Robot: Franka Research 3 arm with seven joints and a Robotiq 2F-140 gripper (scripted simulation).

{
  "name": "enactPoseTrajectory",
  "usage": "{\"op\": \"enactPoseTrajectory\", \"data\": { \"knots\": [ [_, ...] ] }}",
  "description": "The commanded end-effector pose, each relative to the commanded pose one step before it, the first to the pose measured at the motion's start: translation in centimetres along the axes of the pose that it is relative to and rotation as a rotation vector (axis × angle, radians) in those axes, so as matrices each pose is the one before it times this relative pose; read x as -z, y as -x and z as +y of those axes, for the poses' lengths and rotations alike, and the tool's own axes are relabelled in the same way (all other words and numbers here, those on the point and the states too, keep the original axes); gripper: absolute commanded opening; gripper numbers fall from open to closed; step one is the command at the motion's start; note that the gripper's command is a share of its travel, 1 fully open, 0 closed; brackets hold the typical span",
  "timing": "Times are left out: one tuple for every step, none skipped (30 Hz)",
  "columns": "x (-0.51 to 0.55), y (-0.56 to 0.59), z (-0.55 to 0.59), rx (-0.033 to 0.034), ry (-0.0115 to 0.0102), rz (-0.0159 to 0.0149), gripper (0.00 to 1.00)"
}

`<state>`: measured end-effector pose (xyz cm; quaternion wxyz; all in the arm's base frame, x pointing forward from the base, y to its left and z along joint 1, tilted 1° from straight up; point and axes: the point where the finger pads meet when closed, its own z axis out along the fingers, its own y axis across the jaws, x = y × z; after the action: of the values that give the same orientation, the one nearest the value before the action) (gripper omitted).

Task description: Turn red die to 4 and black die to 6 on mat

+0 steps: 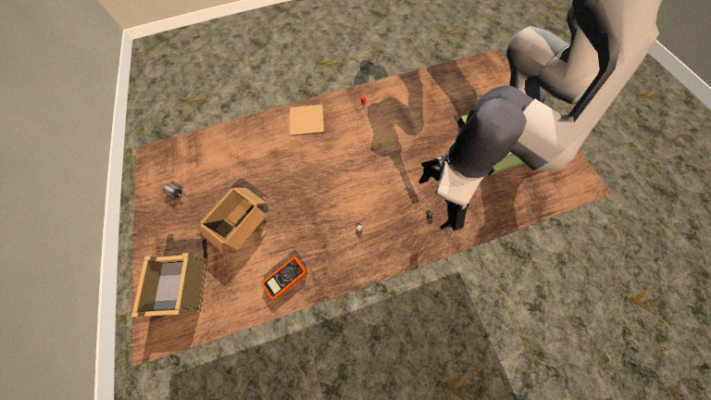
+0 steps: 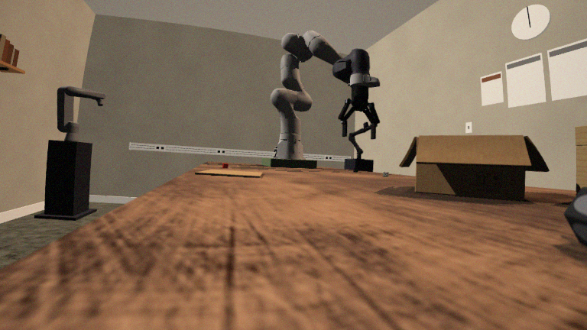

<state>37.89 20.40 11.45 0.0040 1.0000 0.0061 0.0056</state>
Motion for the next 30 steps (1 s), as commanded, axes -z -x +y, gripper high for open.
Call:
{"op": "enactPoseTrajectory", "data": {
  "knots": [
    [0.038, -0.040, 0.473, -0.00376, 0.00038, -0.01024, 1.00],
    [0.055, -0.664, 0.743, -0.02631, -0.00343, -0.00063, 1.00],
    [0.000, 0.000, 0.000, 0.00000, 0.00000, 0.00000, 1.00],
    [0.000, 0.000, 0.000, 0.00000, 0.00000, 0.00000, 1.00],
    [0.090, -1.146, 1.310, -0.04541, -0.00560, -0.00092, 1.00],
    [0.123, -1.670, 1.954, -0.06584, -0.00739, -0.00098, 1.00],
    [0.136, -2.029, 2.411, -0.07889, -0.00774, -0.00063, 1.00],
    [0.012, -0.182, 0.201, -0.00670, -0.00060, -0.00003, 1.00],
    [0.111, -1.831, 2.159, -0.06913, -0.00571, -0.00004, 1.00],
    [0.052, -0.929, 1.057, -0.03385, -0.00246, 0.00013, 1.00],
    [0.000, 0.000, 0.000, 0.00000, 0.00000, 0.00000, 1.00],
    [0.126, -2.552, 3.093, -0.09470, -0.00574, 0.00088, 1.00],
    [0.027, -0.626, 0.705, -0.02190, -0.00109, 0.00031, 1.00],
    [0.000, 0.000, 0.000, 0.00000, 0.00000, 0.00000, 1.00],
    [0.103, -2.720, 3.311, -0.09792, -0.00376, 0.00184, 1.00],
    [0.025, -0.809, 0.917, -0.02747, -0.00073, 0.00065, 1.00],
    [0.000, 0.000, 0.000, 0.00000, 0.00000, 0.00000, 1.00],
    [0.066, -2.600, 3.142, -0.09042, -0.00142, 0.00254, 1.00],
    [0.020, -1.111, 1.276, -0.03763, -0.00014, 0.00124, 1.00],
    [0.000, 0.000, 0.000, 0.00000, 0.00000, 0.00000, 1.00],
    [0.000, 0.000, 0.000, 0.00000, 0.00000, 0.00000, 1.00],
    [-0.001, -0.052, 0.050, -0.00060, 0.00000, 0.00002, 1.00],
    [0.035, -3.687, 4.617, -0.12609, 0.00149, 0.00484, 1.00],
    [0.000, 0.000, 0.000, 0.00000, 0.00000, 0.00000, 1.00],
    [0.000, -1.864, 2.224, -0.06630, 0.00199, 0.00299, 1.00],
    [-0.011, -1.135, 1.291, -0.03707, 0.00148, 0.00180, 1.00],
    [-0.020, -0.743, 0.769, -0.01451, 0.00065, 0.00073, 1.00],
    [0.000, 0.000, 0.000, 0.00000, 0.00000, 0.00000, 1.00],
    [-0.045, -2.850, 3.518, -0.10134, 0.00567, 0.00545, 1.00],
    [-0.027, -0.480, 0.445, -0.00327, 0.00022, 0.00019, 1.00]
  ]
}}
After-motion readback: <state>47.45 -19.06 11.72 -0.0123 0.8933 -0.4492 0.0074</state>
